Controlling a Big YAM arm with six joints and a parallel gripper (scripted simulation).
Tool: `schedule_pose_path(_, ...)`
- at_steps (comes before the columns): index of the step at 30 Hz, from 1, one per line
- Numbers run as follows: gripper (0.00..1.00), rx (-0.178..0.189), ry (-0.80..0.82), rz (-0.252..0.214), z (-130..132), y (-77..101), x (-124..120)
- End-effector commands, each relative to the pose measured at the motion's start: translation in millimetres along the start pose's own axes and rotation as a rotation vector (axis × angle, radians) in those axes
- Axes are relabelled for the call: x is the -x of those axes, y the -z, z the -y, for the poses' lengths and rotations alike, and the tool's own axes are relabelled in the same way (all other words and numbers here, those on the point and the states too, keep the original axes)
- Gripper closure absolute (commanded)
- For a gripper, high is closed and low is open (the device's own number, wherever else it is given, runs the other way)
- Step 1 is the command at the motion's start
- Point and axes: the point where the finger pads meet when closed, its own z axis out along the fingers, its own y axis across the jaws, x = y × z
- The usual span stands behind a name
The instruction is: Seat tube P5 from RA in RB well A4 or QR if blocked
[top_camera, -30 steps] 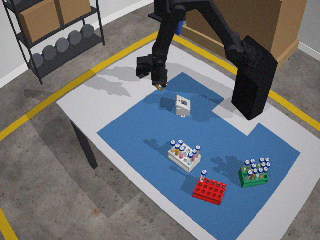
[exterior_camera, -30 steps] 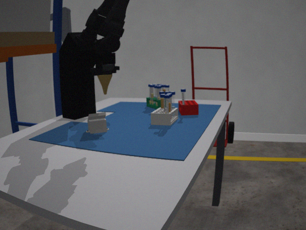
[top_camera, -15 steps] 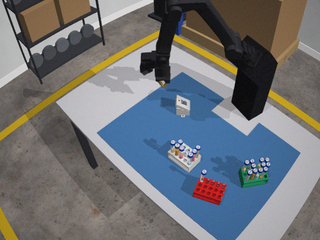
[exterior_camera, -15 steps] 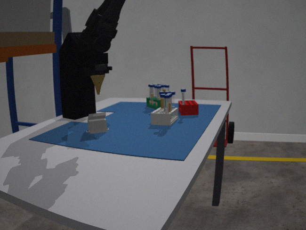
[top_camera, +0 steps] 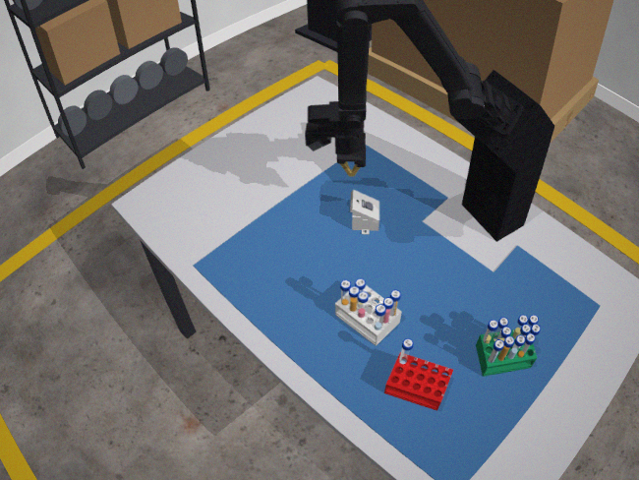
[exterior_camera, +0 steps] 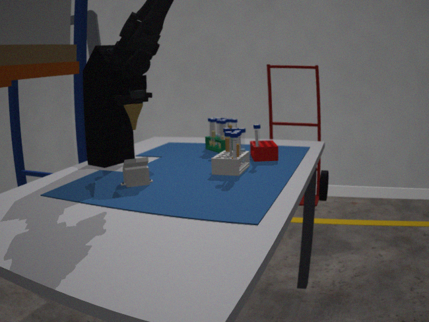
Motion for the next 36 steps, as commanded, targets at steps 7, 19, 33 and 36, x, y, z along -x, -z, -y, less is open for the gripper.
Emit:
schedule_pose_path(7, 1.00, -0.006, -0.010, 0.019, 1.5, 3.2, -22.9)
schedule_pose_path(19, 1.00, -0.004, -0.003, 0.020, -0.8, 4.0, -45.8)
schedule_pose_path(33, 1.00, -0.006, 0.000, 0.026, 0.9, 5.0, -39.3)
schedule_pose_path(36, 1.00, -0.007, -0.002, 0.021, 1.1, 5.2, -41.0)
